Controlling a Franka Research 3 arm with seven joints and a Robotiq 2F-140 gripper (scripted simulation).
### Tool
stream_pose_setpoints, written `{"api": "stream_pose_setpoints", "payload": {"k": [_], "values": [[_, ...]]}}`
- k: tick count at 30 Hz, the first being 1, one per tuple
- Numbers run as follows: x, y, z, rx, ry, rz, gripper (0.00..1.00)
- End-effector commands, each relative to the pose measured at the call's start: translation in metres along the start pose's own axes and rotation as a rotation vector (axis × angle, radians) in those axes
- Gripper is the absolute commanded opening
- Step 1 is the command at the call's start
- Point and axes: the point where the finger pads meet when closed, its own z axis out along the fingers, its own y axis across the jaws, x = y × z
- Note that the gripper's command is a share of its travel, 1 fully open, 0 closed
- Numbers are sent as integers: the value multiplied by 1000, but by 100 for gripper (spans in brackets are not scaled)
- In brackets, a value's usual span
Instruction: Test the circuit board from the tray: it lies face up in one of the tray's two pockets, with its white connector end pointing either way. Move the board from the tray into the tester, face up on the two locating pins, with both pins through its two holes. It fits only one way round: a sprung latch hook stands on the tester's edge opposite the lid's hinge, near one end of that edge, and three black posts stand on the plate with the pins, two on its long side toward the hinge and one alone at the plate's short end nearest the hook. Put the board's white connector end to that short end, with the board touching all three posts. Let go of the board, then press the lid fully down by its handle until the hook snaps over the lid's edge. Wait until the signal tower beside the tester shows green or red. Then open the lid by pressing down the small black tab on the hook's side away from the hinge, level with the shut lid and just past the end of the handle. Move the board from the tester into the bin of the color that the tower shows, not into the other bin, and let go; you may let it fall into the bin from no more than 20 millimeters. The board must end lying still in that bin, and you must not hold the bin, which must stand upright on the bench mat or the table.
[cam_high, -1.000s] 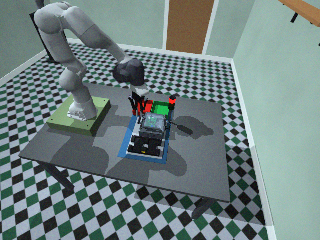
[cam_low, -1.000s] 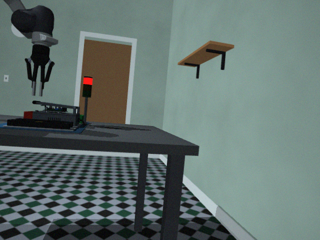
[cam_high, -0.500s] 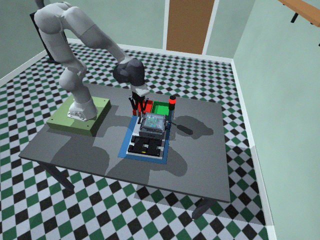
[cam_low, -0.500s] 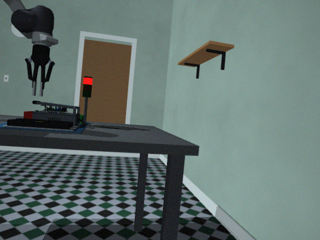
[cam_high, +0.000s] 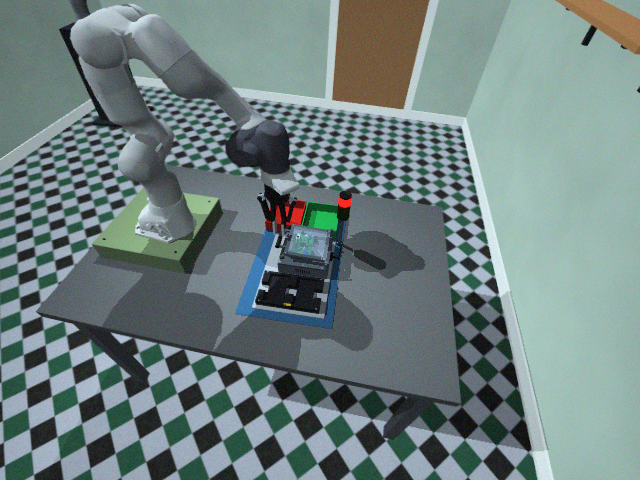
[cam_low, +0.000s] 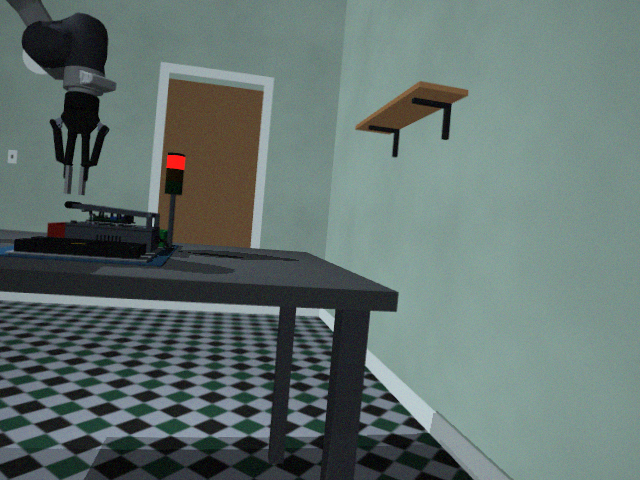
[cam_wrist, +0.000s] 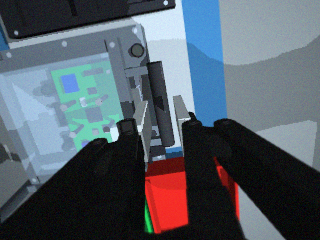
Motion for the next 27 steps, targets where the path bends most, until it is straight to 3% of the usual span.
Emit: {"api": "stream_pose_setpoints", "payload": {"k": [1,27], "values": [[-1,0,6,3,-1,-8,16],[-2,0,13,3,-1,-8,16]]}}
